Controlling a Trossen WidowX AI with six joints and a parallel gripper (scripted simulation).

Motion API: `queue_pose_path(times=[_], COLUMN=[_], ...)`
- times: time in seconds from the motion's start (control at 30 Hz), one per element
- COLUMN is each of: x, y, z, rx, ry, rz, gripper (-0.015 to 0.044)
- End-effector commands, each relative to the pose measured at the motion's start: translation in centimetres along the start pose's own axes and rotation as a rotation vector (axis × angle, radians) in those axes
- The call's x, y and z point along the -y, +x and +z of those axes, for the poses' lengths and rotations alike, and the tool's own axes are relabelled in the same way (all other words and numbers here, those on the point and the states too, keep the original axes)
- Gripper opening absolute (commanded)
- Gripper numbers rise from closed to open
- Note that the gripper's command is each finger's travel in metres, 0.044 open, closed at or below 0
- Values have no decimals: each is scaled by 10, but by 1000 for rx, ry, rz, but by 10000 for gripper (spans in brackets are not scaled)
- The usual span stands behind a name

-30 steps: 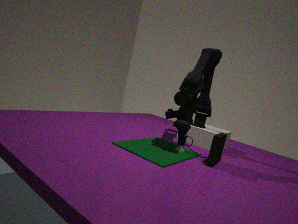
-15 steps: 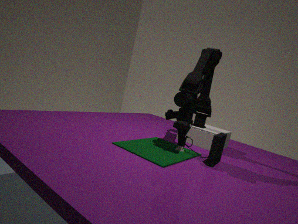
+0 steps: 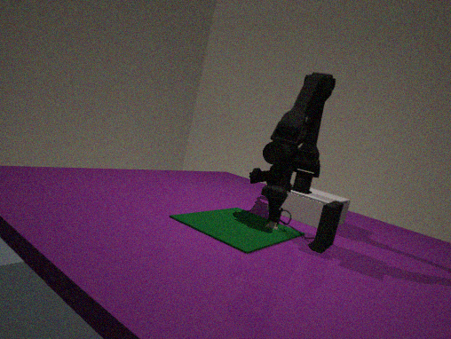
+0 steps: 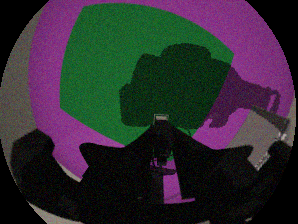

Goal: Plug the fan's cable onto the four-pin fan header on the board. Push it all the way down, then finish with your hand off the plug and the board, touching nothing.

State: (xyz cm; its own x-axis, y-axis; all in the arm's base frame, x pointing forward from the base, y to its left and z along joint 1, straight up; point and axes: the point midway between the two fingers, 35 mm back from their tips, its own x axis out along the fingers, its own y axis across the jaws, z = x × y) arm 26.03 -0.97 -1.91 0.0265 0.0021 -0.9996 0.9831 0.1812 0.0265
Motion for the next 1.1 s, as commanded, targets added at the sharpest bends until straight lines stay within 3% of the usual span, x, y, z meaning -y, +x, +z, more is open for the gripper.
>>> queue_pose_path(times=[0.0, 0.37, 0.7, 0.8, 0.93, 1.07], x=[0, 0, 1, 0, 0, 0], y=[3, 11, 8, 5, -44, -47], z=[0, 0, 0, 0, 0, 0], rx=[3, 3, 1, 1, 3, 3], ry=[-4, -4, 0, 0, -4, -4], rz=[-1, -1, -1, -1, -1, -1], gripper=[0, 0, 260, 260, 260, 260])
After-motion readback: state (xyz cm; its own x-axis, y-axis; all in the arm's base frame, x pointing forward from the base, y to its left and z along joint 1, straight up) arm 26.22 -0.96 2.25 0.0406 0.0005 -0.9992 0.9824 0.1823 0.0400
